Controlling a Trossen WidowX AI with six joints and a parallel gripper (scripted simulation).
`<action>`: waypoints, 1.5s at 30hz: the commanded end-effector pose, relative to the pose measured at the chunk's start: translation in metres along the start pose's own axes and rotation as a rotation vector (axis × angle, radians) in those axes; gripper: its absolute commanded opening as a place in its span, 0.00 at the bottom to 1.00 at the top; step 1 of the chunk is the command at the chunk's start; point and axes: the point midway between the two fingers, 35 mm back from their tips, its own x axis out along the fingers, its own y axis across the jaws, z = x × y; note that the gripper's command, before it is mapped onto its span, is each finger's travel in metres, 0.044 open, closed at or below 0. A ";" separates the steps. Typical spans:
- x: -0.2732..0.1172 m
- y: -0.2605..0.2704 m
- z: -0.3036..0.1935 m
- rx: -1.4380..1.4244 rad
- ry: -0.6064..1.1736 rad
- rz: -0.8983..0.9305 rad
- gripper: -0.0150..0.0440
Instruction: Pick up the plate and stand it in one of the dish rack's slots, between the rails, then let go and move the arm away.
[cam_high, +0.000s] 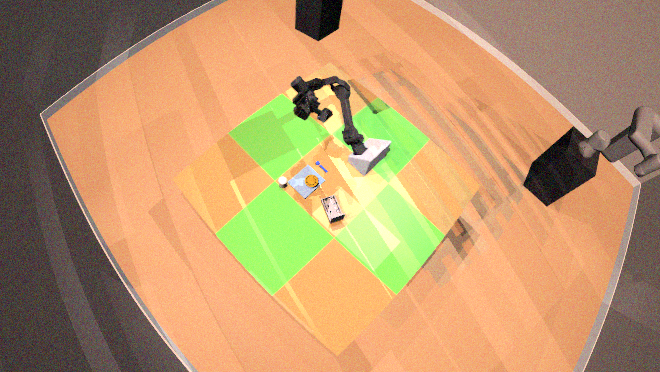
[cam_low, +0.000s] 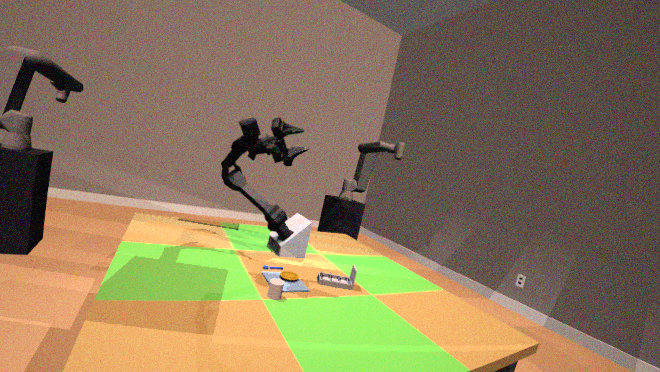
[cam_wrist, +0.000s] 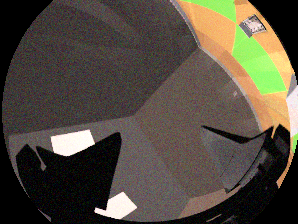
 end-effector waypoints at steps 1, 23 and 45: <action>0.010 -0.009 0.020 -0.035 -0.071 -0.039 0.93; 0.042 -0.080 0.136 -0.294 -0.435 -0.402 0.93; 0.023 -0.162 0.226 -0.583 -0.594 -0.954 0.93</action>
